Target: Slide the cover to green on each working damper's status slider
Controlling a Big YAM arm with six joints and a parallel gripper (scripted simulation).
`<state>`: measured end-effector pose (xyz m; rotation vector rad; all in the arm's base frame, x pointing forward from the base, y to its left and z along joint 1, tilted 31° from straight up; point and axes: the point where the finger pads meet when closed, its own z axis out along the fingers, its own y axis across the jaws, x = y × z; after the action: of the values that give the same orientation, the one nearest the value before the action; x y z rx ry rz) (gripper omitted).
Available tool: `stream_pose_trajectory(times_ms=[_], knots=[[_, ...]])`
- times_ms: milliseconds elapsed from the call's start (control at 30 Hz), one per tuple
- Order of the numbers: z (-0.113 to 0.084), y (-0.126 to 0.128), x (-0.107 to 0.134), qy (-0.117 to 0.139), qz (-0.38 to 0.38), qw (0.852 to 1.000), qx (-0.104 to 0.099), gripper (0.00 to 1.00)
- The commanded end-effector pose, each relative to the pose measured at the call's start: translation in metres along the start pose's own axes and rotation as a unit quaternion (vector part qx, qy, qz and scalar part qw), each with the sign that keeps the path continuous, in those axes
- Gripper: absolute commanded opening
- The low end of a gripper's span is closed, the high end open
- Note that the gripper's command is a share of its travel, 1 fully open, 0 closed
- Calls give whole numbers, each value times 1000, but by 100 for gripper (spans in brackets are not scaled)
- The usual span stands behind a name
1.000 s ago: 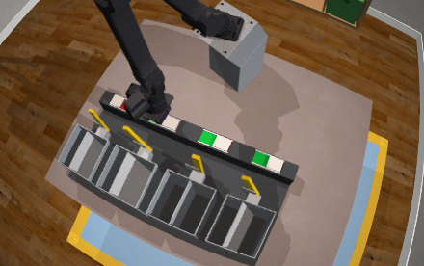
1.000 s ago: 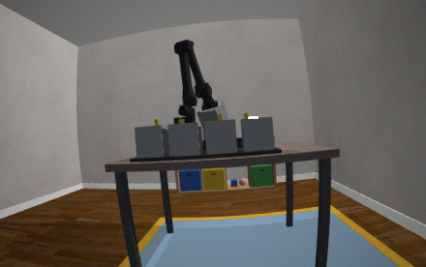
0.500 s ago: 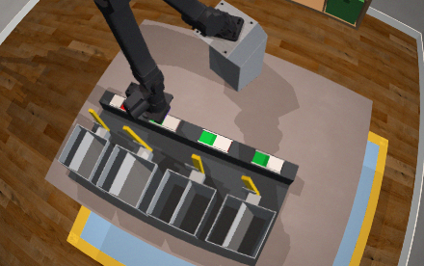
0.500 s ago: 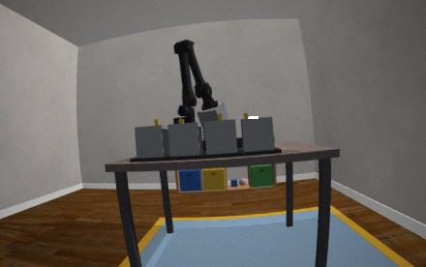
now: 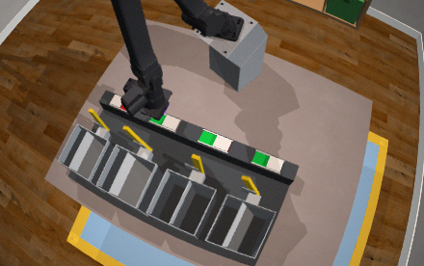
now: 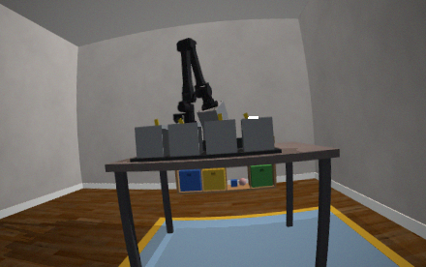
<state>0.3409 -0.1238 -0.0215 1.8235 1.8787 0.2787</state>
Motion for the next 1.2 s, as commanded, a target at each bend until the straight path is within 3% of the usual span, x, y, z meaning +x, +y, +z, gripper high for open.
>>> stream_pose_trajectory(times_ms=[0,133,200,600,633,933,1167], knots=[[-11,0,4,4,-5,1000,1,0],[-17,1,3,3,-3,1000,-1,0],[-11,-8,7,9,-3,1000,15,0],[-11,-3,5,6,-3,1000,7,0],[-11,-4,5,6,-3,1000,8,100],[-26,-1,4,3,-3,1000,1,100],[-52,1,3,3,0,1000,0,100]])
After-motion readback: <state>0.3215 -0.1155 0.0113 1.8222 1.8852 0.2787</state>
